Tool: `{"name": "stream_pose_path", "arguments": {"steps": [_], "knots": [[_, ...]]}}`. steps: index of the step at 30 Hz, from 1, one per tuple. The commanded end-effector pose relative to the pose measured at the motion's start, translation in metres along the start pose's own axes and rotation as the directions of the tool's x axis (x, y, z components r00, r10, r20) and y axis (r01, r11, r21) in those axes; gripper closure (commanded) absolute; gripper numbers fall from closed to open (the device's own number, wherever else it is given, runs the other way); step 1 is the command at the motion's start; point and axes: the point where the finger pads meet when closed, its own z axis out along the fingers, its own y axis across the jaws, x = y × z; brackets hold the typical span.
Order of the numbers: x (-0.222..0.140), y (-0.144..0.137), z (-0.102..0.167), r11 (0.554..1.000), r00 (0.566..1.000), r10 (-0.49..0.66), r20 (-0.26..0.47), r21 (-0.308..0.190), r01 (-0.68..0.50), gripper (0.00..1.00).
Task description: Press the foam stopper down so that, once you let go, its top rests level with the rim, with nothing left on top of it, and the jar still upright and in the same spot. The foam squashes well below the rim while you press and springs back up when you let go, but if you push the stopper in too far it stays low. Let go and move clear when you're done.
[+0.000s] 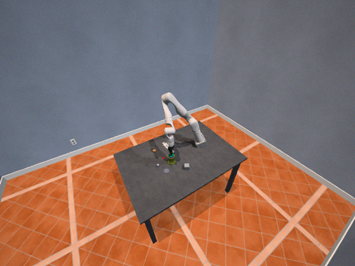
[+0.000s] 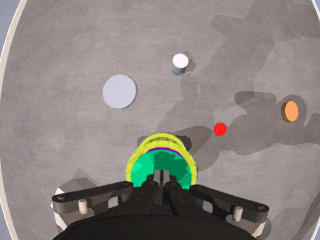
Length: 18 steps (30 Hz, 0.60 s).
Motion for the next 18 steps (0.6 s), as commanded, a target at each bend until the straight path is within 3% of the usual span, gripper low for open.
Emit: {"name": "stream_pose_path", "arguments": {"steps": [1, 18], "knots": [[-0.0003, -0.0006, 0.0017, 1.000, 1.000, -0.001, 0.001, 0.001, 0.001, 1.00], [-0.0003, -0.0006, 0.0107, 1.000, 1.000, -0.001, 0.001, 0.001, 0.001, 1.00]]}}
